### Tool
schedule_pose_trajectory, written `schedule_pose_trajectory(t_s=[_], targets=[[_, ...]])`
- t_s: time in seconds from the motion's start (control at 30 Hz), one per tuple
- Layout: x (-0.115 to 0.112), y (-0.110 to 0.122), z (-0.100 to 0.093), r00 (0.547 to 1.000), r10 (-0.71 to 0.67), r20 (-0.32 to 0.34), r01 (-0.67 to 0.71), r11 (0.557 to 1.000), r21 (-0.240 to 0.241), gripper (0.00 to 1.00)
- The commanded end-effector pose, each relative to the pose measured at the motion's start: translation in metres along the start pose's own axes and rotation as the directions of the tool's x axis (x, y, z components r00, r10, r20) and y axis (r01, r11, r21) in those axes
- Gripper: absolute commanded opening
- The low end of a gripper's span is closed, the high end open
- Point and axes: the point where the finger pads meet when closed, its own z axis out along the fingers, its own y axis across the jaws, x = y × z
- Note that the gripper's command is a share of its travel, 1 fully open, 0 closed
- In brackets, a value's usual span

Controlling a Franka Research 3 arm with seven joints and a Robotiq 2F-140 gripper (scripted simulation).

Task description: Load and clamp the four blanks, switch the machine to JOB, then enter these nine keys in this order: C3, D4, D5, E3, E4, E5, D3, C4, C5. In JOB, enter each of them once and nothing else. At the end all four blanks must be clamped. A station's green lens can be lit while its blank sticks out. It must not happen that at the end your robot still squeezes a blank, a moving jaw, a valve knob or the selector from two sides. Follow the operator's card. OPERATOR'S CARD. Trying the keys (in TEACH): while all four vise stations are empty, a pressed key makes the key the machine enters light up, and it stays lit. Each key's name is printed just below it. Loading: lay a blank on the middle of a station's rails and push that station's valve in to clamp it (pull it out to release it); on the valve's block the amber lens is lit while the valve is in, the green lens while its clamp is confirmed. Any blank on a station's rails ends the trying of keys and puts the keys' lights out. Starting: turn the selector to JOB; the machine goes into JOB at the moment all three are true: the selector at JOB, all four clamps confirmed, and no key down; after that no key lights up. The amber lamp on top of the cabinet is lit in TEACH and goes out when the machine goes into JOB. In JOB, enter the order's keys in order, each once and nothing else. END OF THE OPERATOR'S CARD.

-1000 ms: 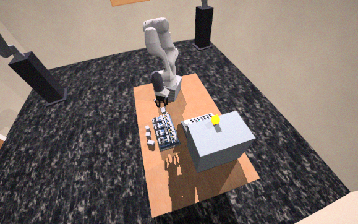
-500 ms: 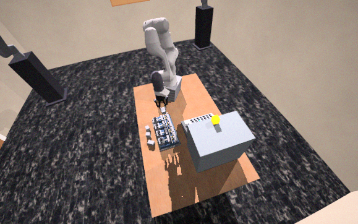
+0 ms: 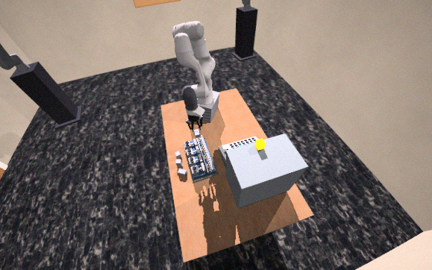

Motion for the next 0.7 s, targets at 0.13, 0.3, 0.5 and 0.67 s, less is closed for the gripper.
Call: schedule_pose_trajectory(t_s=[0.13, 0.3, 0.5, 0.67], targets=[[0.0006, -0.0006, -0.0002, 1.000, -0.006, -0.001, 0.006, 1.000, 0.000, 0.00], [0.0006, -0.0006, 0.0006, 1.000, -0.006, -0.001, 0.006, 1.000, 0.000, 0.00], [0.0006, -0.0006, 0.0020, 1.000, -0.006, -0.001, 0.006, 1.000, 0.000, 0.00], [0.0006, -0.0006, 0.0050, 1.000, -0.006, -0.001, 0.006, 1.000, 0.000, 0.00]])
